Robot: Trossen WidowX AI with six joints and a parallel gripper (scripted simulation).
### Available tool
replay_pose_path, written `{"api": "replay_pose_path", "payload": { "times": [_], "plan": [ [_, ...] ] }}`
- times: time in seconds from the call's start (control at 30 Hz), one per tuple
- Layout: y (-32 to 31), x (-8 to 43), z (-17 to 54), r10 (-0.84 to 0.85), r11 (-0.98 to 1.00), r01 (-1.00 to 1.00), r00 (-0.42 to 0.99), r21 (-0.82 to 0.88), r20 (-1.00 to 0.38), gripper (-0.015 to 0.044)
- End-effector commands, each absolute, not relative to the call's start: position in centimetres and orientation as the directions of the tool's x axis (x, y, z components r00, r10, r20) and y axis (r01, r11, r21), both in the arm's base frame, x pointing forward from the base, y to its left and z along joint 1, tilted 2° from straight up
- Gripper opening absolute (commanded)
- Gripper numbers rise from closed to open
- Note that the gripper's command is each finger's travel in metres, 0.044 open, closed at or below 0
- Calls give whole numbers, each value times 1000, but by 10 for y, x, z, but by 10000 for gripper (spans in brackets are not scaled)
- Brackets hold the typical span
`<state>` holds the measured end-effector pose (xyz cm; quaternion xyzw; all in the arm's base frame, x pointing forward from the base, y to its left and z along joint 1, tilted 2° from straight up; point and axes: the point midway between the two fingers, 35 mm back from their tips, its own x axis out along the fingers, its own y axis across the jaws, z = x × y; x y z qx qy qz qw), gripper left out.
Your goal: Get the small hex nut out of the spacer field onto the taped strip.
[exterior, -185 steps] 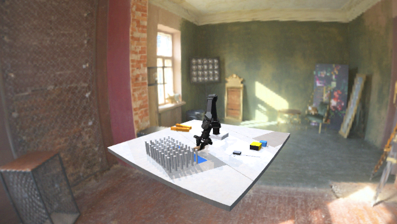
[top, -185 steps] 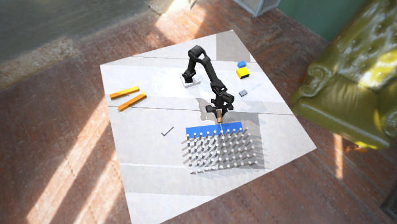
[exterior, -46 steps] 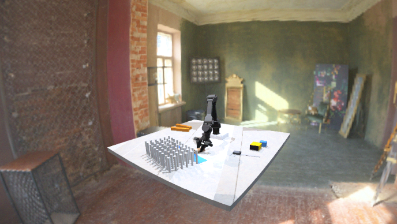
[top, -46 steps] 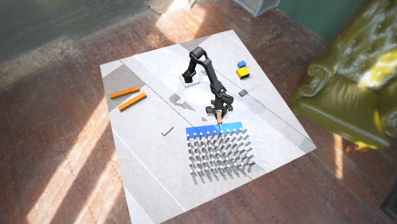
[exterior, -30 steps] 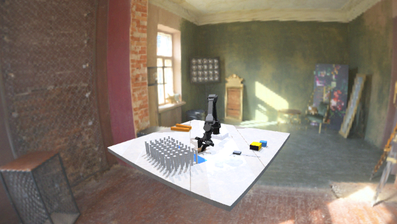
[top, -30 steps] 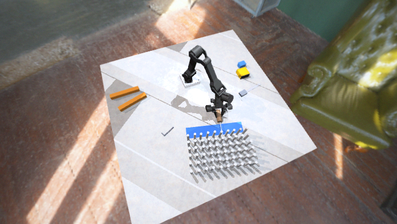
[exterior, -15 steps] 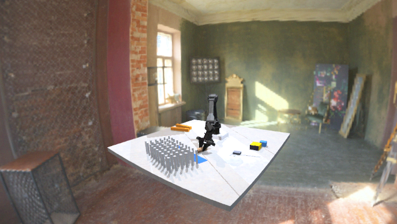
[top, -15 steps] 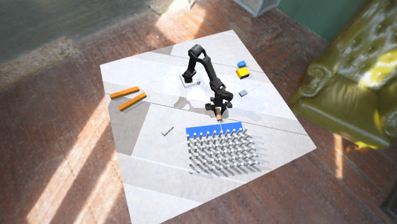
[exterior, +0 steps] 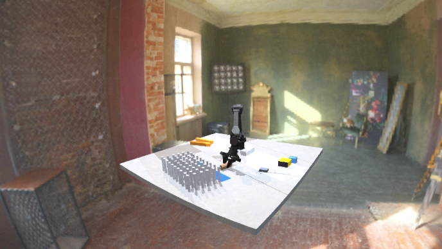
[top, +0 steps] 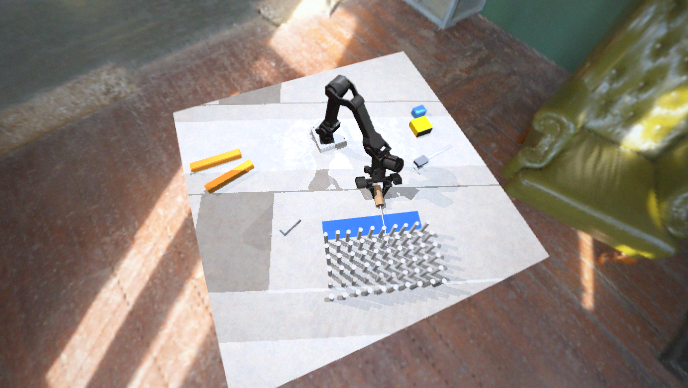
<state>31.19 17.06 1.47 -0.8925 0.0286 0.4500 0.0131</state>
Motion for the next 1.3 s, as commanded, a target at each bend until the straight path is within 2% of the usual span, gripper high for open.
{"api": "replay_pose_path", "payload": {
  "times": [0.0,1.27],
  "plan": [
    [170,308,15,-41,-998,-66,594,2,-803,0],
    [172,274,13,-41,-998,-66,592,2,-805,0]
  ]
}}
